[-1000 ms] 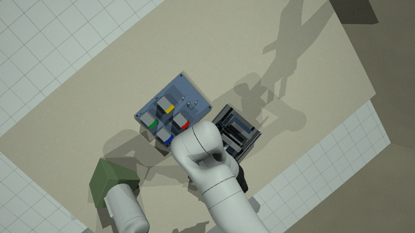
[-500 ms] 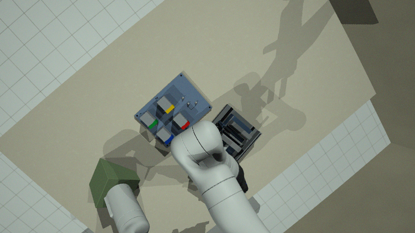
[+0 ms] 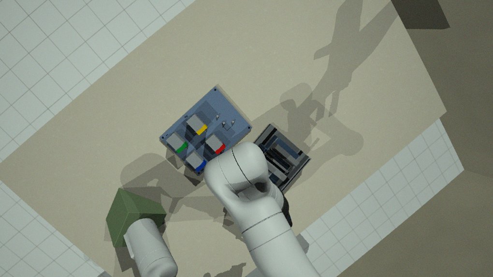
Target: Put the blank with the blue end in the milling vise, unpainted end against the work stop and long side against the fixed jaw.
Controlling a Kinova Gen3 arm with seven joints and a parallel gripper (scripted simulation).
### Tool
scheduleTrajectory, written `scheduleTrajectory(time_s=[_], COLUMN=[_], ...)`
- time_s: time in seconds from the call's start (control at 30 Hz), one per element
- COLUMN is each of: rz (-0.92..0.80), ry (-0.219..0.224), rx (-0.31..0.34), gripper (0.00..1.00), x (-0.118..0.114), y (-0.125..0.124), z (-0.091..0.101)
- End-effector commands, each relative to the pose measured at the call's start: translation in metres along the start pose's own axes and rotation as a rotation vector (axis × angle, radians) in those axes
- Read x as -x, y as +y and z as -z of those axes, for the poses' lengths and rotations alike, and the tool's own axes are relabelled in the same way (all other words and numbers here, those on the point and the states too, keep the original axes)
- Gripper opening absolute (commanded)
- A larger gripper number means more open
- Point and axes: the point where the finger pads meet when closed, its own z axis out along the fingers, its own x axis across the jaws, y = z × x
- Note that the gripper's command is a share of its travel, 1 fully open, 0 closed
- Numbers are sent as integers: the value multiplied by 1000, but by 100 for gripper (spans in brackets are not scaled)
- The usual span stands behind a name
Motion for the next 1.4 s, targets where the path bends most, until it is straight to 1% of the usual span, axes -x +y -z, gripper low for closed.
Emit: scheduleTrajectory(time_s=[0.0,0.27,0.37,0.83,0.93,1.37], rz=[-33,-123,-125,-283,-286,-432], ry=[23,75,74,166,165,251], rx=[-16,-81,-88,-201,-208,-313], gripper=[100,100,100,100,100,100], x=[-1,-6,-7,-16,-18,-26], y=[1,-6,-8,-19,-21,-31], z=[7,25,26,57,58,87])
